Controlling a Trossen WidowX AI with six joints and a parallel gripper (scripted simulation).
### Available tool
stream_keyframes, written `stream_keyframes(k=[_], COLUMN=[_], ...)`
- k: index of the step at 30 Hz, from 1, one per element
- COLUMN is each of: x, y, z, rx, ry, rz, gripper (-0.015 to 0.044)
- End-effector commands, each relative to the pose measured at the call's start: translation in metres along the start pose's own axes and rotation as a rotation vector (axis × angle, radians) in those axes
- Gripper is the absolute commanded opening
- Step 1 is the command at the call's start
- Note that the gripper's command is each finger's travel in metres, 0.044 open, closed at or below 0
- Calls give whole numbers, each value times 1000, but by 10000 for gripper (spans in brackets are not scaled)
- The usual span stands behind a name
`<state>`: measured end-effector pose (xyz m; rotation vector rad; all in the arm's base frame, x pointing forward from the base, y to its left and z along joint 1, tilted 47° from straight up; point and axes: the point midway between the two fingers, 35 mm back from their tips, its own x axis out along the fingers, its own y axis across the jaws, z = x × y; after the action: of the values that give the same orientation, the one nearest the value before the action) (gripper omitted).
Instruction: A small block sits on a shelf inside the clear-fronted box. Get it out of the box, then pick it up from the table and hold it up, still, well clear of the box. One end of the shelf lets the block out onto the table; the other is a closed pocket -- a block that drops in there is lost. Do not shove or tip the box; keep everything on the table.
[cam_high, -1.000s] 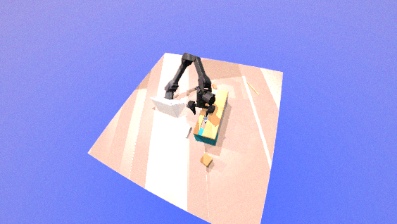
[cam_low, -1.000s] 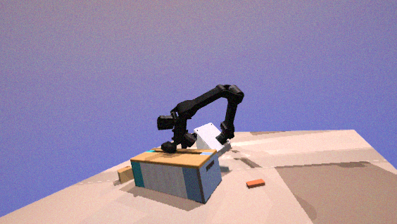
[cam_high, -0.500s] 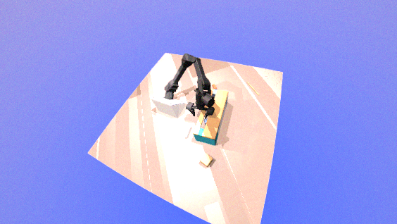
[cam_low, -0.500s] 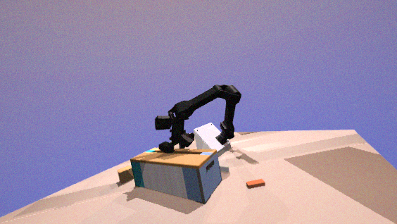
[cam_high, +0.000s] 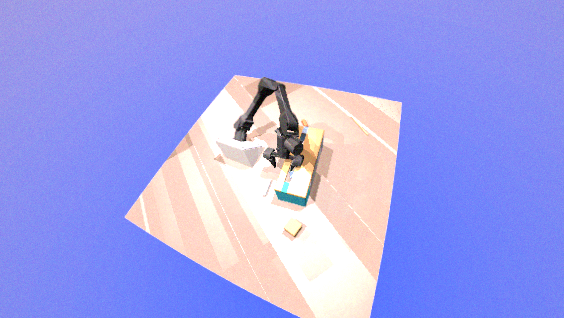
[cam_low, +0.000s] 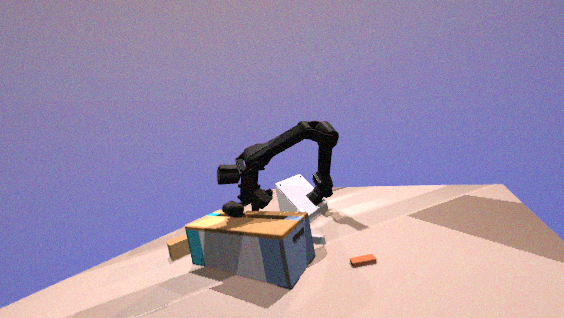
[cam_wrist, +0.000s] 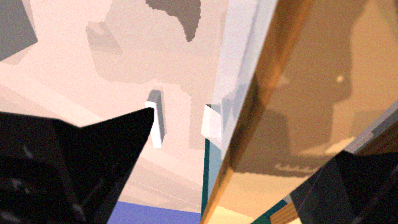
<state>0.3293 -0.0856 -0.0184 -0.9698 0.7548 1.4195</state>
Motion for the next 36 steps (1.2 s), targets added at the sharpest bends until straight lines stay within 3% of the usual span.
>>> stream_keyframes(k=[1, 36], x=[-1, 11], y=[-6, -7], z=[-7, -40], rx=[-12, -12], ry=[10, 12], rz=[-16, -16], gripper=[400, 400])
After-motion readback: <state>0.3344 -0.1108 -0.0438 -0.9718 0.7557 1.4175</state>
